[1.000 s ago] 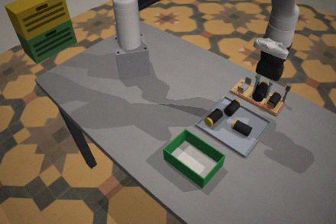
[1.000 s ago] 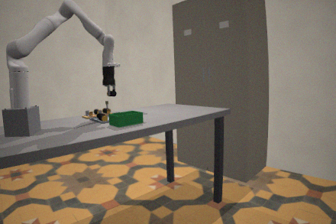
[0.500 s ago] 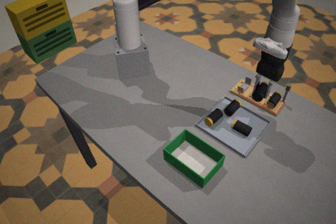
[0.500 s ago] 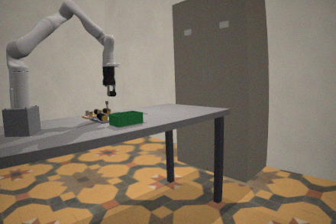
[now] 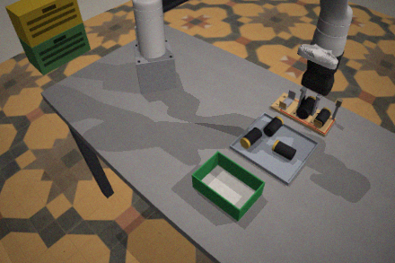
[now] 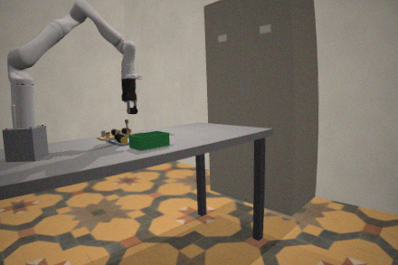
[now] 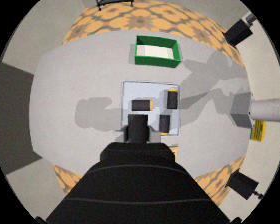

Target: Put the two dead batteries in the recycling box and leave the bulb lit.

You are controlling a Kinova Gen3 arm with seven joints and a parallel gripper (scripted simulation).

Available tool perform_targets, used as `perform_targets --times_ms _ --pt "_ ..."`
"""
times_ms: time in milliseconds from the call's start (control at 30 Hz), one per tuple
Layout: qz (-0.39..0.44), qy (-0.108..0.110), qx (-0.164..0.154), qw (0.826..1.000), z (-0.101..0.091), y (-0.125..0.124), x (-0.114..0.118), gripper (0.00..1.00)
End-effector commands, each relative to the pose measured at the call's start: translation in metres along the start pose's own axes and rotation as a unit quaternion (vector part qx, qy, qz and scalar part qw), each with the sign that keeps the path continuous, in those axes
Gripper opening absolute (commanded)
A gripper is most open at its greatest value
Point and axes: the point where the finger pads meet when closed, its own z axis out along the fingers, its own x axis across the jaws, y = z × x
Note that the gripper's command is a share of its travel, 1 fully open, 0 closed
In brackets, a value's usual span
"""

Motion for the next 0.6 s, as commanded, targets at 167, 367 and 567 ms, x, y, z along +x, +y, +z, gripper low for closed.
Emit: perform_targets --times_ms 167,367,567 --pt "0.0 -0.001 0.0 1.0 -0.001 0.006 0.005 0.57" --pt "0.0 -0.001 0.0 1.0 -0.001 0.037 0.031 0.57" --pt "0.0 -0.001 0.0 1.0 -0.001 0.077 0.065 0.57"
